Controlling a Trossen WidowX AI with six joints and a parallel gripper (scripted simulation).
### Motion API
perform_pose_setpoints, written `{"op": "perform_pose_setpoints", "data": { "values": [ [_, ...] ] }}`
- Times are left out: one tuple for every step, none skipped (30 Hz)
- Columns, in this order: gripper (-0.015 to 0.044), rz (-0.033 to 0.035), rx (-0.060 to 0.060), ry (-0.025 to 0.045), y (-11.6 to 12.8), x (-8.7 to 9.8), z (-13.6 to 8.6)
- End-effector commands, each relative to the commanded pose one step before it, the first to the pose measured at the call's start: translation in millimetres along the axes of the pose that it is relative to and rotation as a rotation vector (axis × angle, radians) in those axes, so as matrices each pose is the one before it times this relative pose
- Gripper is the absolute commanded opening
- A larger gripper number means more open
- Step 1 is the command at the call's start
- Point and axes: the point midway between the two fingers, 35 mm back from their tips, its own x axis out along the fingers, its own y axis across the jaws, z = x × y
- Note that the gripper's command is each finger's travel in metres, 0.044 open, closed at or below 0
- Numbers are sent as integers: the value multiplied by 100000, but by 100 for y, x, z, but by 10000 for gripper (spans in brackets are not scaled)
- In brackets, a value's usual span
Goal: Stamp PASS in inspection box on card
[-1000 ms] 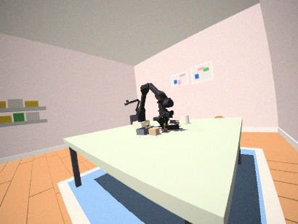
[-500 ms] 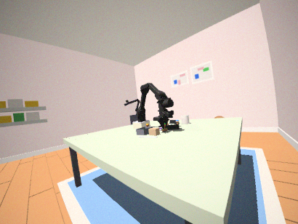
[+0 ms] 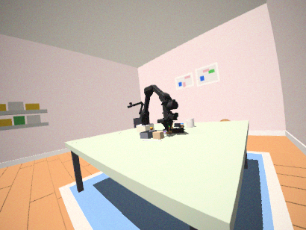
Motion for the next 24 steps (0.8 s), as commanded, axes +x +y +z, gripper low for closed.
{"op": "perform_pose_setpoints", "data": {
  "values": [
    [0, -247, 95, -98, -31, -248, 83],
    [0, -12, 0, -1, 0, -49, 4],
    [0, -12, 0, -1, 0, -49, 4],
    [0, -12, 0, -1, 0, -49, 4],
    [0, -12, 0, -1, 0, -49, 4],
    [0, -12, 0, -1, 0, -49, 4],
    [0, -12, 0, -1, 0, -49, 3],
    [0, -12, 0, -1, 0, -49, 3],
    [0, -12, 0, -1, 0, -49, 3],
    [0, -12, 0, -1, 0, -49, 3],
    [0, -11, 0, -1, 0, -49, 3],
    [0, -11, 0, -1, 0, -49, 3],
    [0, -11, 0, -1, 0, -49, 3],
    [0, -11, 0, -1, 0, -49, 3],
    [0, -11, 0, -1, 0, -49, 3],
    [0, -11, 0, -1, 0, -49, 3],
    [0, -11, 0, -1, 0, -49, 3],
    [0, -11, 0, -1, 0, -49, 3],
    [0, -11, 0, -1, 0, -49, 3],
    [0, -11, 0, -1, 0, -49, 3],
    [0, -11, 0, -1, 0, -49, 3],
    [0, -11, 0, -1, 0, -49, 2],
    [0, -11, 0, -1, 0, -49, 2],
    [0, -11, 0, -1, 0, -49, 2]
  ]
}}
